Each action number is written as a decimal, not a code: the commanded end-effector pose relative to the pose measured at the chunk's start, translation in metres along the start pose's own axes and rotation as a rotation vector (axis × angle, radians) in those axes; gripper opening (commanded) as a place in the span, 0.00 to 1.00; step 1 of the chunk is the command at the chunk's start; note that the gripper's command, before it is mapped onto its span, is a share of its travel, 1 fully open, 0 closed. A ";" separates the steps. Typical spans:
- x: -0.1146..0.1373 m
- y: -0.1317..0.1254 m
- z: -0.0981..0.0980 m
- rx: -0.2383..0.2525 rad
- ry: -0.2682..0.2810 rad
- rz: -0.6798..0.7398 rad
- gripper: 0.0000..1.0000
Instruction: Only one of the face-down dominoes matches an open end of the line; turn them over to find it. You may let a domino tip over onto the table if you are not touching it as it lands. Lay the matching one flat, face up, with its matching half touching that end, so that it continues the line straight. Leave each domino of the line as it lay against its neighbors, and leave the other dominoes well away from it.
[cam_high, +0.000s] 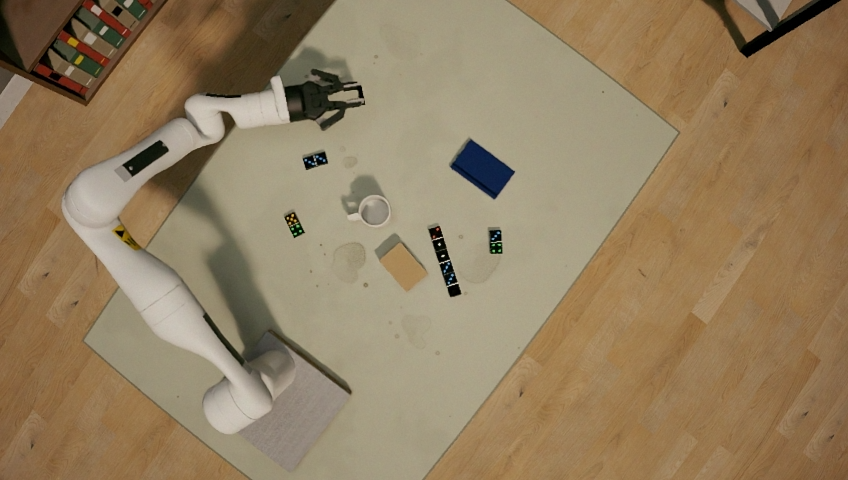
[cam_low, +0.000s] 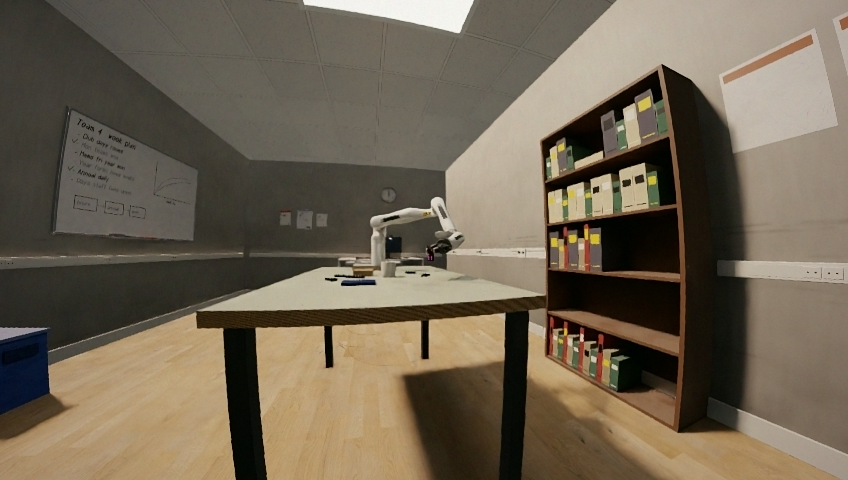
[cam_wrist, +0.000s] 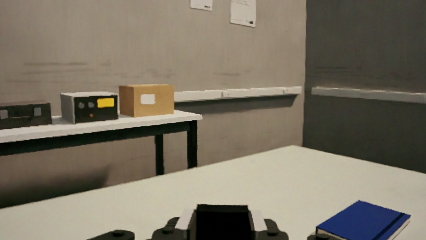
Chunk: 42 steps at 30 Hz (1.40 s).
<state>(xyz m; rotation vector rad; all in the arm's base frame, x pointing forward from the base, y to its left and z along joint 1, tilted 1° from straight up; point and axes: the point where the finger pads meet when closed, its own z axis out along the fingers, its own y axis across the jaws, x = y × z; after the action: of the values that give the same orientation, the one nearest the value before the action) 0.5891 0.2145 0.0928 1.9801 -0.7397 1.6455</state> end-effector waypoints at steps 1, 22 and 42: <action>-0.005 0.000 0.001 0.000 0.000 0.002 0.31; -0.053 0.001 0.010 0.000 0.000 0.002 0.31; -0.082 0.001 0.016 0.000 0.000 0.002 0.31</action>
<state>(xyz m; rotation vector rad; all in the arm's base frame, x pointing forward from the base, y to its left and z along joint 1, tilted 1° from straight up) 0.5881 0.2121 0.0085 1.9806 -0.7403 1.6455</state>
